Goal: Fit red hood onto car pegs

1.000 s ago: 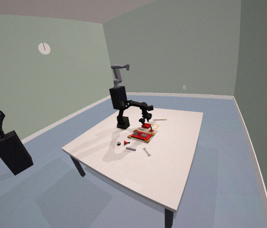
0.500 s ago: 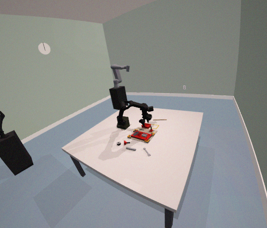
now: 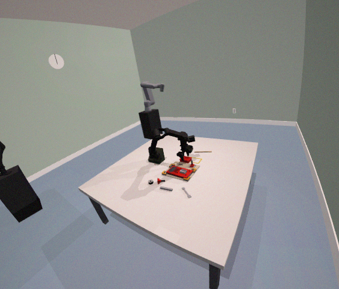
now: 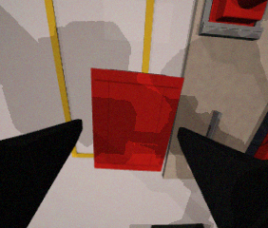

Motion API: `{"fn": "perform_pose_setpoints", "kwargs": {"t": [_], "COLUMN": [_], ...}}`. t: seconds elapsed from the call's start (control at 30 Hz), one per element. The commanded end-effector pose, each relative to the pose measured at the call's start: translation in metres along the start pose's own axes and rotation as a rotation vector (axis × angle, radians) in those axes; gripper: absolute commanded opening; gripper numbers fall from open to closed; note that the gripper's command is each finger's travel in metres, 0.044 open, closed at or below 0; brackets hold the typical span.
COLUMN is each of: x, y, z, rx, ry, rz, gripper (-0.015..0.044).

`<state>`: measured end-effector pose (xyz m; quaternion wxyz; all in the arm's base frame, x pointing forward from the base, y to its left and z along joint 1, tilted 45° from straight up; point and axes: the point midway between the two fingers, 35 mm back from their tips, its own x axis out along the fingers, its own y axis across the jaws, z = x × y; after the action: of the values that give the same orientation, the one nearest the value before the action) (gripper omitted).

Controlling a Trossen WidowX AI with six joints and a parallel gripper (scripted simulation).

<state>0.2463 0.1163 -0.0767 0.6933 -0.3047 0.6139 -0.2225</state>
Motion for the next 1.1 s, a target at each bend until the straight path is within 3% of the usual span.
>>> {"fn": "perform_pose_setpoints", "kwargs": {"t": [0.0, 0.73, 0.87, 1.07], "x": [0.003, 0.014, 0.012, 0.012], "y": [-0.001, -0.001, 0.0, 0.0], "z": [0.0, 0.0, 0.0, 0.0], "rx": [-0.002, -0.001, 0.0, 0.0], "ry": [0.0, 0.0, 0.0, 0.0], "rz": [-0.003, -0.003, 0.0, 0.0], "gripper": [0.044, 0.044, 0.0335, 0.0295]}}
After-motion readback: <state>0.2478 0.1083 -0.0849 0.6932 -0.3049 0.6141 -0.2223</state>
